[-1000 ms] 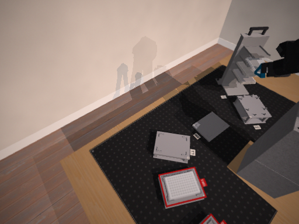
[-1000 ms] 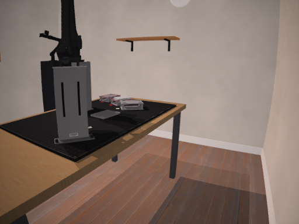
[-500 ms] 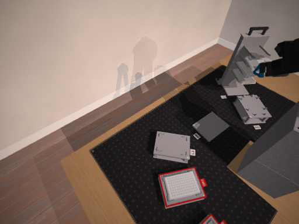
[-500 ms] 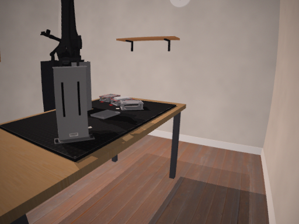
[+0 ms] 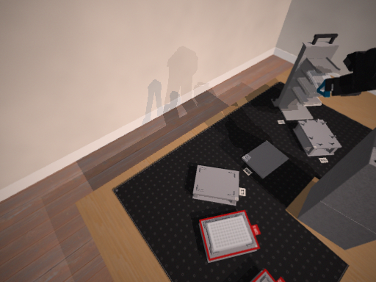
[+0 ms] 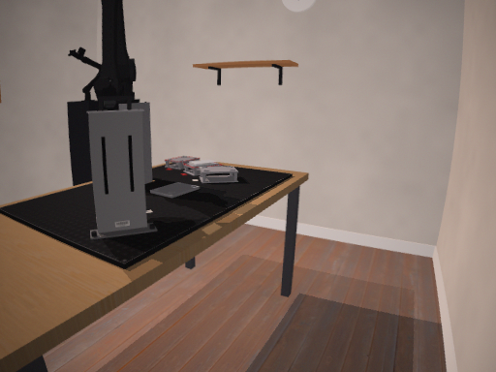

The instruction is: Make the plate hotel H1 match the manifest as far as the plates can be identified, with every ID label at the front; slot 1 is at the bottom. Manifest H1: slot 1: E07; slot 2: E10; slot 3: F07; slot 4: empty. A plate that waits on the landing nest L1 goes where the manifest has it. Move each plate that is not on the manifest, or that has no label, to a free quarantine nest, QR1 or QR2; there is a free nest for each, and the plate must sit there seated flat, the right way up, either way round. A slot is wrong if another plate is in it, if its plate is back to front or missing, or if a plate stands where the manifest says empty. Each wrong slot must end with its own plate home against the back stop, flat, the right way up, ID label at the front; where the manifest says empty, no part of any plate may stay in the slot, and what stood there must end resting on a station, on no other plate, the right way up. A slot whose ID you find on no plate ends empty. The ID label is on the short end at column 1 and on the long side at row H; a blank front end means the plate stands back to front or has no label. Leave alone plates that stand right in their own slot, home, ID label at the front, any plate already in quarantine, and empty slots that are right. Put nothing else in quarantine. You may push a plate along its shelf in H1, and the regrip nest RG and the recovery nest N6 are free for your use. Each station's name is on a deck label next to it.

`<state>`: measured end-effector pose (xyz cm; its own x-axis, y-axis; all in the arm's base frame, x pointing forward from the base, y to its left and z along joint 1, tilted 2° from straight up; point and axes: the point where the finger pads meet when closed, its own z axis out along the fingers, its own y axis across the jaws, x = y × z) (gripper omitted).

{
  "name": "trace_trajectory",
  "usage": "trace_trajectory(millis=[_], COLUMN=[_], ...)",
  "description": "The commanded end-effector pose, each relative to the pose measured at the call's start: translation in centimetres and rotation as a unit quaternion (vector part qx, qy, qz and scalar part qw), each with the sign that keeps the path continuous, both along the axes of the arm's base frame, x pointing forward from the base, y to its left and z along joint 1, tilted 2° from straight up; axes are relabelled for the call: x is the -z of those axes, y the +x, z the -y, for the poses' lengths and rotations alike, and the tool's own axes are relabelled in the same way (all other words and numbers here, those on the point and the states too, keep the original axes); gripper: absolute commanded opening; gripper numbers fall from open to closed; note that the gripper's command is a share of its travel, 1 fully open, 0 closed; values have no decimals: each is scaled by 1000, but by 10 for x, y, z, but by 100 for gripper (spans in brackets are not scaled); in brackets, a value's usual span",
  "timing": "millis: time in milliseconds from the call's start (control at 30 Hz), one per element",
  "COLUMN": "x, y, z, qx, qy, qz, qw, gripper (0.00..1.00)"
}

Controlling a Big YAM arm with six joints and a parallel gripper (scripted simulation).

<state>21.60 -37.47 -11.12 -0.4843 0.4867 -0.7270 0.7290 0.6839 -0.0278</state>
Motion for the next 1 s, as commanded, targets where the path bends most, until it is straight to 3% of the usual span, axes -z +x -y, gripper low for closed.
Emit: trace_trajectory(millis=[0,967], x=[3,-3], y=[10,9], z=[6,12], qx=[0,0], qy=[2,-11], qz=[3,6], qw=[1000,1000], gripper=[86,86])
